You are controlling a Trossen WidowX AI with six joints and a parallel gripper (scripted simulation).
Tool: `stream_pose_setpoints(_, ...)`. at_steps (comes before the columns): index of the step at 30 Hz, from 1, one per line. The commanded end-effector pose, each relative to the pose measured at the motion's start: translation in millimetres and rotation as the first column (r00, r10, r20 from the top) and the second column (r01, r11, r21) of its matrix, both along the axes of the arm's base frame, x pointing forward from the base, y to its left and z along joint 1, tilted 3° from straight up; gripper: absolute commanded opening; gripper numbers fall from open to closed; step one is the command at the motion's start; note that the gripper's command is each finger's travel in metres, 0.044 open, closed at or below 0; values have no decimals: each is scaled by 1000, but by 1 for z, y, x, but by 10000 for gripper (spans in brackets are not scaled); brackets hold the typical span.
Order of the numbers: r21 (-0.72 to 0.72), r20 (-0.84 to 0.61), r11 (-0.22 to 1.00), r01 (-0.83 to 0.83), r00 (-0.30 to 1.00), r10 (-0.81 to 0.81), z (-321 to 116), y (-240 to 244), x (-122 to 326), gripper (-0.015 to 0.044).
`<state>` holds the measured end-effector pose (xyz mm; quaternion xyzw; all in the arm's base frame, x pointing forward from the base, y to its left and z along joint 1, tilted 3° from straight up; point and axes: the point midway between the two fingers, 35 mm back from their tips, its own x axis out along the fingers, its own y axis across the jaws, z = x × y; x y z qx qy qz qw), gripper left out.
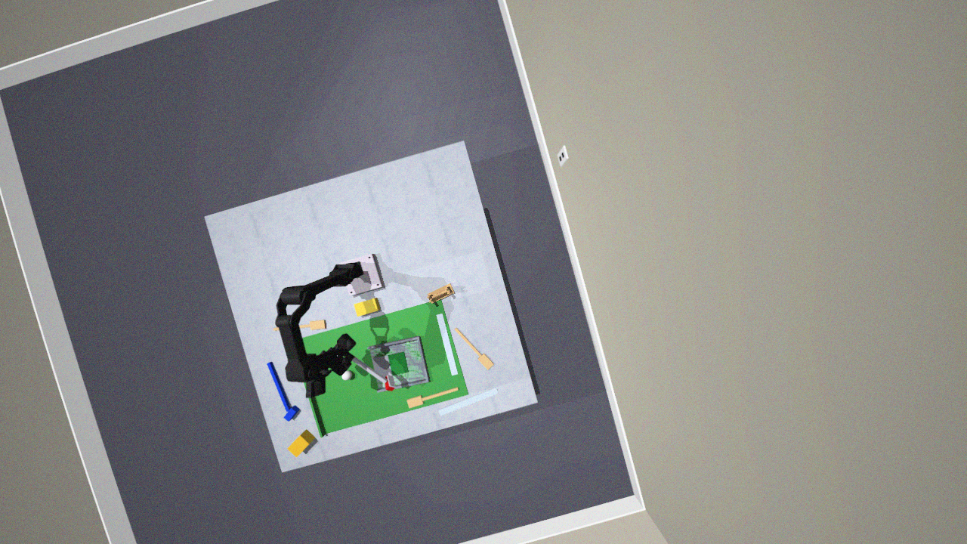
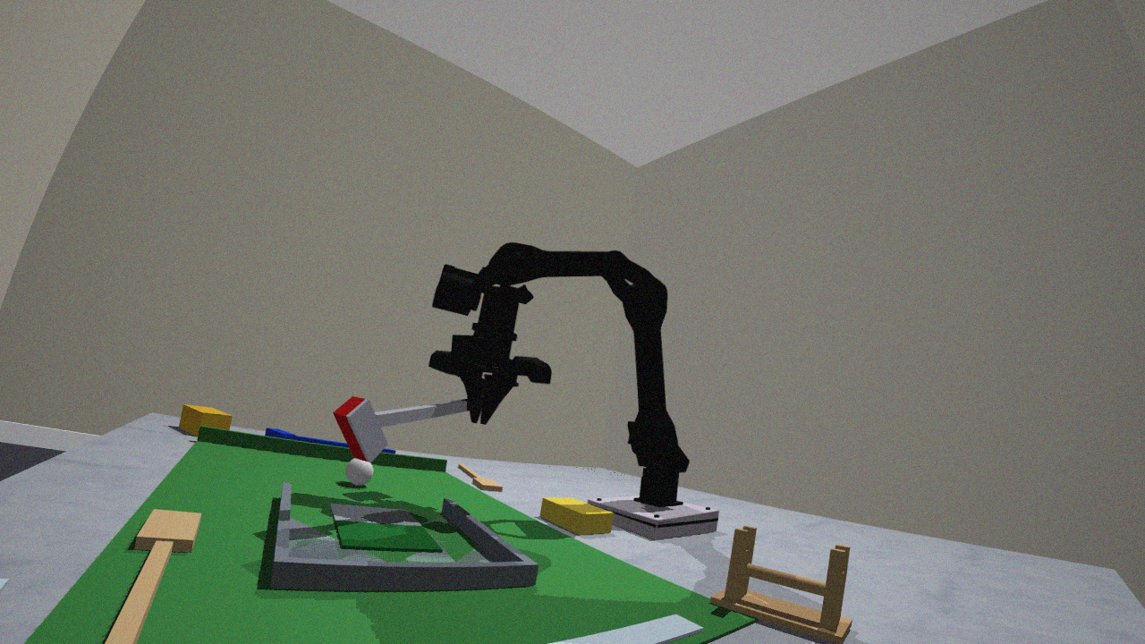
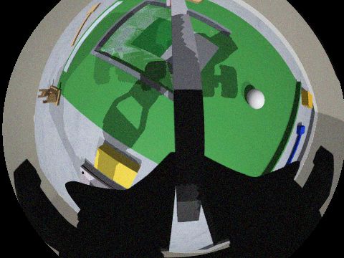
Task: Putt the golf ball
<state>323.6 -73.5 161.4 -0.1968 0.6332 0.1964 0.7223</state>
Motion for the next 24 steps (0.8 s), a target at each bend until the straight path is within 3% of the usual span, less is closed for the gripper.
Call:
stream_pose_setpoints(1, -6, 0, 995, 96, 995, -96, 4, -24, -4, 0)
stream_pose_setpoints(24, -34, -41, 815, 579, 814, -580, 13, -149, -68, 0)
